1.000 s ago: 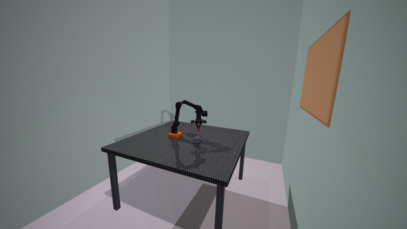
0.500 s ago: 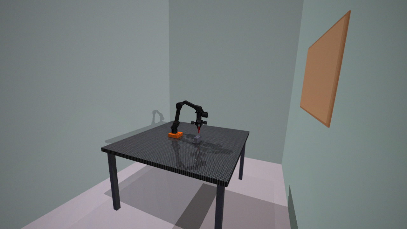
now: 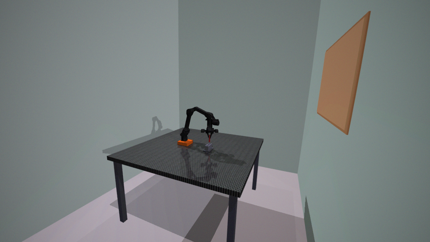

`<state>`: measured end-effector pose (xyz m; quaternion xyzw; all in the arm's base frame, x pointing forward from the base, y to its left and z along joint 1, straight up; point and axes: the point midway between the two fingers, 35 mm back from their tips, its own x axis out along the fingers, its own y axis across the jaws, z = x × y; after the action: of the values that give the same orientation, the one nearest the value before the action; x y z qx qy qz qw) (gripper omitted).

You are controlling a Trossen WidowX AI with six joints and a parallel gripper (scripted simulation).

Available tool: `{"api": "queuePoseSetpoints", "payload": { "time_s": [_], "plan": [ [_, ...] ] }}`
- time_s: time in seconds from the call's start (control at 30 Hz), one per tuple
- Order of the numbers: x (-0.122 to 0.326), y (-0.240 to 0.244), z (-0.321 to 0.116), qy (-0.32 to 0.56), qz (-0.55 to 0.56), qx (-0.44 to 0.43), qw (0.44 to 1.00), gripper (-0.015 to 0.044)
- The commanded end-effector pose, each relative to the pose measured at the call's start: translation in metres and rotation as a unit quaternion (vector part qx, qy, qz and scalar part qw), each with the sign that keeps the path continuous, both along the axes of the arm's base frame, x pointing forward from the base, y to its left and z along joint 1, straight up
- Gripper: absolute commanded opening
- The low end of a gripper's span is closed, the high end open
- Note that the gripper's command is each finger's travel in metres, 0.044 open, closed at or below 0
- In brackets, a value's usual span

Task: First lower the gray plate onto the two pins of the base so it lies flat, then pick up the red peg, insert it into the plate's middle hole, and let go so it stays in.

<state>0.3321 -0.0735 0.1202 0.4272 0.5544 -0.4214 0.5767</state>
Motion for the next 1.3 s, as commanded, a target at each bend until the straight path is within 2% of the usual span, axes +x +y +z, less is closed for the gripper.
{"api": "queuePoseSetpoints", "payload": {
  "time_s": [0.0, 0.33, 1.27],
  "plan": [
    [0.001, -0.011, -0.002, 0.003, 0.002, 0.001, 1.000, 0.0000],
    [0.000, -0.040, -0.002, 0.004, 0.002, 0.001, 1.000, 0.0000],
    [0.001, -0.040, -0.002, 0.002, -0.001, 0.000, 1.000, 0.0000]
  ]
}}
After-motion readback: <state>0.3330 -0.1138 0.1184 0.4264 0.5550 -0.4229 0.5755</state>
